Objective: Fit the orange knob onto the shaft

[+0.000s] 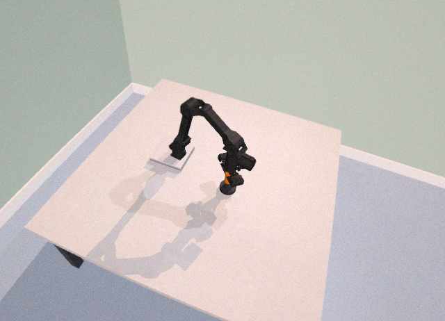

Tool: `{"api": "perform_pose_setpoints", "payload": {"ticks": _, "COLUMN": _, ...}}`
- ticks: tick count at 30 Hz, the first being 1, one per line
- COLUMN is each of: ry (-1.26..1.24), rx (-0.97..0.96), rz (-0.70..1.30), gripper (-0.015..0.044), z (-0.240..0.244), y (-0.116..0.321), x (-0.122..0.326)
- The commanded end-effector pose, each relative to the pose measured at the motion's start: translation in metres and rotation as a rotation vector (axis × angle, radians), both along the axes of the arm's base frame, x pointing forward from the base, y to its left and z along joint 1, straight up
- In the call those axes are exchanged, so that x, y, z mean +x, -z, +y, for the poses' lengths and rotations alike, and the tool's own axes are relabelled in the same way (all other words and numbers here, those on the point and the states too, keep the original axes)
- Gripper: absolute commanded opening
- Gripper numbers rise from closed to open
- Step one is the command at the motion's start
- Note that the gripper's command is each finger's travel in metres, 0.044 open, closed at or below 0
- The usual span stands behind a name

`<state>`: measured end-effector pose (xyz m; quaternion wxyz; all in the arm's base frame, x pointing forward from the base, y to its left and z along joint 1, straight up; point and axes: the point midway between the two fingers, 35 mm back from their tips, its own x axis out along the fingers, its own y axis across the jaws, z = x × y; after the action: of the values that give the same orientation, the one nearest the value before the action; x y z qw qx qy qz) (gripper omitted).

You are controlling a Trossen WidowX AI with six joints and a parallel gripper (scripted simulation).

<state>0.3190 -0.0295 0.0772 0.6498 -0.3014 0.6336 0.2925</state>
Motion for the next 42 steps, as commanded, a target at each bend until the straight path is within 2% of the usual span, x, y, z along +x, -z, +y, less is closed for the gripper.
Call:
{"api": "perform_pose_setpoints", "payload": {"ticks": 1, "ry": -0.031, "rx": -0.002, "rz": -0.004, "gripper": 0.0, "z": -0.0001, "y": -0.0035, "x": -0.0007}}
{"api": "perform_pose_setpoints", "payload": {"ticks": 7, "ry": -0.215, "rx": -0.007, "rz": -0.004, "gripper": 0.0, "z": -0.0002, "y": -0.0032, "x": 0.0002}}
{"api": "perform_pose_setpoints", "payload": {"ticks": 42, "ry": -0.215, "rx": -0.007, "rz": -0.004, "gripper": 0.0, "z": -0.0002, "y": 0.0022, "x": -0.0007}}
